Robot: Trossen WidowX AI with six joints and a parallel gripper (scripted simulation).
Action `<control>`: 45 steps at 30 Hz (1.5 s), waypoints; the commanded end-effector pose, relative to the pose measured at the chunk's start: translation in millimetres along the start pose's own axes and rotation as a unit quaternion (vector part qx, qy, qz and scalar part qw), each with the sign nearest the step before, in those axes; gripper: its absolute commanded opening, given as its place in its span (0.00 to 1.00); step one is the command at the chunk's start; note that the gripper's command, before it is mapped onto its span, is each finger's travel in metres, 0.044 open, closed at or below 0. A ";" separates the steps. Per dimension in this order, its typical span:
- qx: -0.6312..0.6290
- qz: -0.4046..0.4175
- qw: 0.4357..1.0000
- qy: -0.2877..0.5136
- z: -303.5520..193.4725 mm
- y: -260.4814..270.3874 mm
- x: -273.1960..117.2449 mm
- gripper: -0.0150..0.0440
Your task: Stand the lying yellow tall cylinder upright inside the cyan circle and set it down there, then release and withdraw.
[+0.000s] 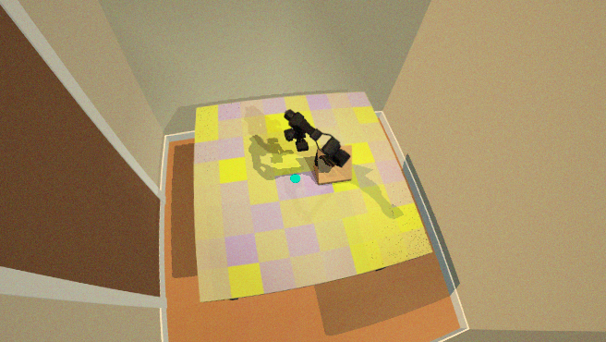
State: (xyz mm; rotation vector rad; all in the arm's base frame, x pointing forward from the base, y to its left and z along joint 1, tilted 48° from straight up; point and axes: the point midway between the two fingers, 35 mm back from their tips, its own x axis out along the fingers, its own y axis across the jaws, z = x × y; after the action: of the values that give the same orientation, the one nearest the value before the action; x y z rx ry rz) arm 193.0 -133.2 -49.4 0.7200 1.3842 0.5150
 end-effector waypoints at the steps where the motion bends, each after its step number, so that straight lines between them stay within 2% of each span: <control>1: 0.044 0.000 0.999 -0.002 4.3 8.3 -2.4 0.43; 23: 0.299 0.001 0.954 -0.003 23.3 51.3 -9.1 0.43; 45: 0.533 0.005 0.846 0.000 35.3 97.7 -12.3 0.43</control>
State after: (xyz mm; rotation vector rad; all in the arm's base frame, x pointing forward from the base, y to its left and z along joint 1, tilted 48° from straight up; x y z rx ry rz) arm 232.8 -84.5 24.7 1.5581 1.6192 -0.2819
